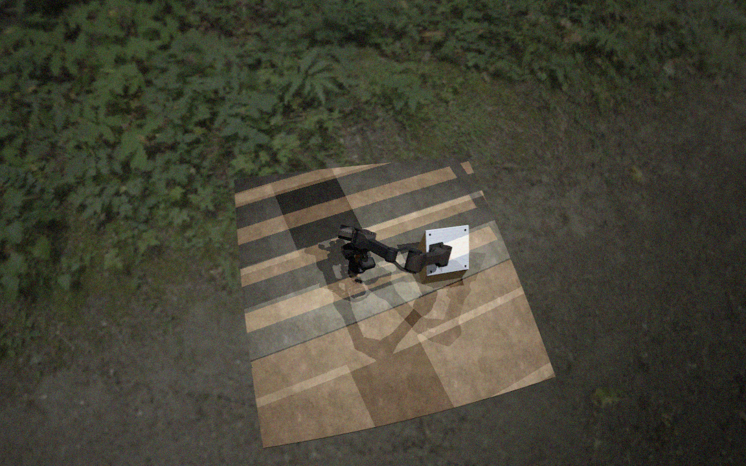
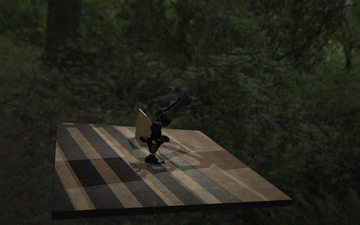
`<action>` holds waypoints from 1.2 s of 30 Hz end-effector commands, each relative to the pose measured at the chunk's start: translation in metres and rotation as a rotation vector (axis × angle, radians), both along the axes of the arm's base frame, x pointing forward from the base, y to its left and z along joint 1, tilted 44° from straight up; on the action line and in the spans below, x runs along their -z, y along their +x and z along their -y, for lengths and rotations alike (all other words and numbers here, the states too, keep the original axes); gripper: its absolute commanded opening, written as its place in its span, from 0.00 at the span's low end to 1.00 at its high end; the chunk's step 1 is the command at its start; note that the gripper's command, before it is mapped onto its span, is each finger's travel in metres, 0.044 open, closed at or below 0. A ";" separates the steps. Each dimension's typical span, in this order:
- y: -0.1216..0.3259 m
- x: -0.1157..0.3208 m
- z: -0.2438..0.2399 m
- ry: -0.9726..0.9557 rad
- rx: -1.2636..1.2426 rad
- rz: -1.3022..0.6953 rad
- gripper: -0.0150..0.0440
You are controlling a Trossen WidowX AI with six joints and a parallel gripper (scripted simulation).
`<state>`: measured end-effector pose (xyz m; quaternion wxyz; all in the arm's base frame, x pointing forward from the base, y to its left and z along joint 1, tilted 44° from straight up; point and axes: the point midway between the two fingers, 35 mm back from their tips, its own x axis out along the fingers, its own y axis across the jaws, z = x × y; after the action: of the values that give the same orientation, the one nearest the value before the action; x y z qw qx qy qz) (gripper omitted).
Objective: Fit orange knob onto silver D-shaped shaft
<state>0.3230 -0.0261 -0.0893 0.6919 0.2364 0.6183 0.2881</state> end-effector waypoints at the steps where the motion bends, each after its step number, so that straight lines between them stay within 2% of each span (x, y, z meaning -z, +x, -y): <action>1: -0.001 0.000 0.001 -0.001 0.005 0.000 0.25; 21: 0.002 -0.002 0.002 -0.001 0.005 0.000 0.25; 28: 0.003 -0.001 0.003 0.013 0.148 -0.137 0.25; 36: 0.001 0.000 0.002 0.014 0.156 -0.145 0.25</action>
<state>0.3242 -0.0273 -0.0891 0.6649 0.3039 0.6439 0.2259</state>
